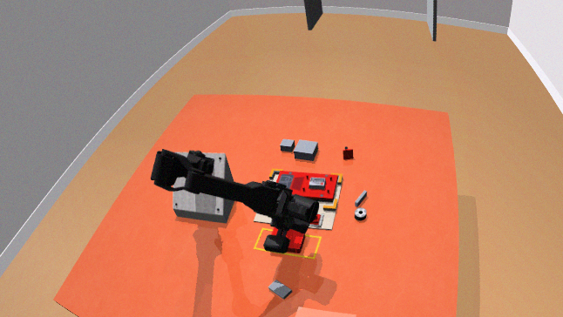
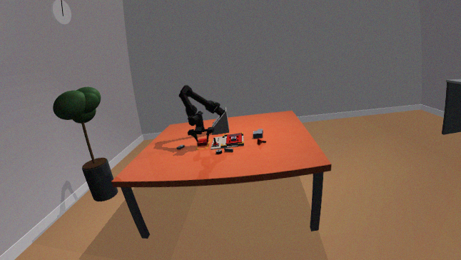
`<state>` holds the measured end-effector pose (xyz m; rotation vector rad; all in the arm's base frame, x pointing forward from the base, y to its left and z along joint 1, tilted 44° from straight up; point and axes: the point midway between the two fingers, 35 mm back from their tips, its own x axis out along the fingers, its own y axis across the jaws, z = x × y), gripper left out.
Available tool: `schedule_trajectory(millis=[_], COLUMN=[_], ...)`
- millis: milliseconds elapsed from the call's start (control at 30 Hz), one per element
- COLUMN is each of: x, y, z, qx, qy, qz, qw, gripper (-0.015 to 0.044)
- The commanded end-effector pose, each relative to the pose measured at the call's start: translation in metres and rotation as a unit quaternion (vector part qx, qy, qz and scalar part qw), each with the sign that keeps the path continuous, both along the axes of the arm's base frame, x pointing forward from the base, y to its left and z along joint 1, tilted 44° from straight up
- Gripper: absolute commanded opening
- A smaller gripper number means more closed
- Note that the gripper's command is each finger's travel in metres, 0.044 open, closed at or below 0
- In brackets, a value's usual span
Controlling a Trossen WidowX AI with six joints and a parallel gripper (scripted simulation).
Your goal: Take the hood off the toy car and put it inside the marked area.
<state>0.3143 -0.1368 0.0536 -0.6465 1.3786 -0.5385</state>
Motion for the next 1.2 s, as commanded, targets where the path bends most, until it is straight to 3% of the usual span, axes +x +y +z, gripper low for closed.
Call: schedule_trajectory(millis=[0, 333, 900, 1167], x=[-0.001, 0.0, 0.001, -0.006], y=[-0.001, -0.004, -0.002, 0.042], z=[-0.003, -0.006, -0.003, 0.042], qx=[0.002, 0.002, 0.0, 0.002], qy=[0.004, 0.004, 0.0, 0.001], qz=[0.003, 0.003, 0.0, 0.0], qw=[1.0, 1.0, 1.0, 1.0], gripper=[0.0, 0.0, 0.044, 0.044])
